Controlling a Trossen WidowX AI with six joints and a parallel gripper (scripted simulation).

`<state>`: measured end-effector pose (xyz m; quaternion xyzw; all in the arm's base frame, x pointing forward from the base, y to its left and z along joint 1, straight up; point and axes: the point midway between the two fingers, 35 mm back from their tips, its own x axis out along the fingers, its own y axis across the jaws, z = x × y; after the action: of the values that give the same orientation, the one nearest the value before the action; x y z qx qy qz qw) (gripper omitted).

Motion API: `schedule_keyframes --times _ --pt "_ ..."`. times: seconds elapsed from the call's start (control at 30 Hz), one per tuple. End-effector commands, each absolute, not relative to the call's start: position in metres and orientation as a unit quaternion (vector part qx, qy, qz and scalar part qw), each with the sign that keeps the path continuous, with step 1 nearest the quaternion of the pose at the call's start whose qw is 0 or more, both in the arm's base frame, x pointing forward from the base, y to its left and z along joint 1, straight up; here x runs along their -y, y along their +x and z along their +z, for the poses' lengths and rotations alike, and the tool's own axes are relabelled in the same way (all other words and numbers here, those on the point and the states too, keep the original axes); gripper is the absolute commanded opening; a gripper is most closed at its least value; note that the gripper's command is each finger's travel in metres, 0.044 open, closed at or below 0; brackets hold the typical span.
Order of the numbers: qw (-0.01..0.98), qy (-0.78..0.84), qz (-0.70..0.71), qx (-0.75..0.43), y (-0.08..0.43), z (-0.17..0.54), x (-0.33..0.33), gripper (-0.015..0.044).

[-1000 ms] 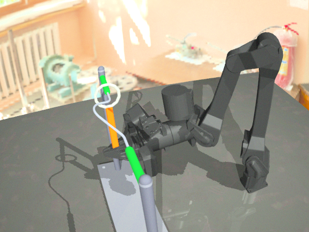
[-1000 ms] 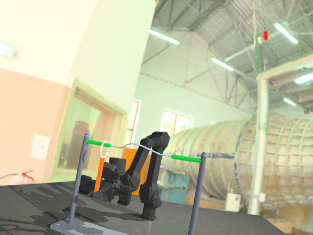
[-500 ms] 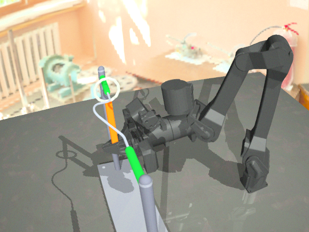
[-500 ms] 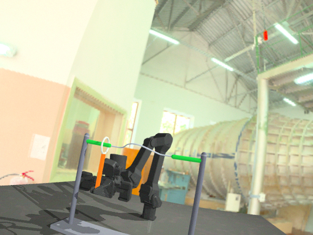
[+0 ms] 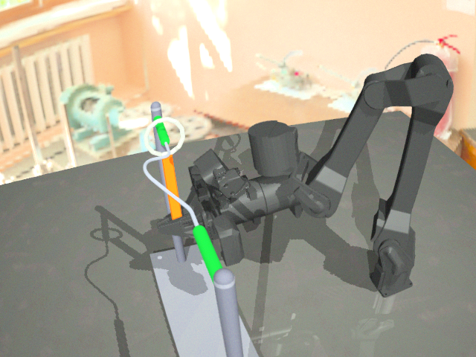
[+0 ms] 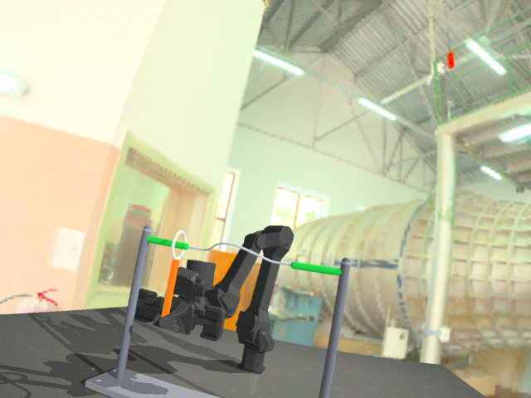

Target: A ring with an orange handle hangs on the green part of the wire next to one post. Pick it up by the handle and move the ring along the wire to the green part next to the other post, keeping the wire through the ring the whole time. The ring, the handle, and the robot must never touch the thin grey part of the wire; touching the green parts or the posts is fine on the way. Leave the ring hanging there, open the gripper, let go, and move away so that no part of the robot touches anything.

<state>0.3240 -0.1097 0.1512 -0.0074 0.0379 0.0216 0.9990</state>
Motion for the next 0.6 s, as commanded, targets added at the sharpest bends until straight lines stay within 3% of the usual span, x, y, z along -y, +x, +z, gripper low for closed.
schedule_keyframes --times 0.0,0.57 --pt "0.999 -0.008 0.021 -0.038 0.324 0.152 0.109 -0.015" --pt "0.999 -0.006 0.02 -0.047 0.322 0.152 0.095 -0.015"
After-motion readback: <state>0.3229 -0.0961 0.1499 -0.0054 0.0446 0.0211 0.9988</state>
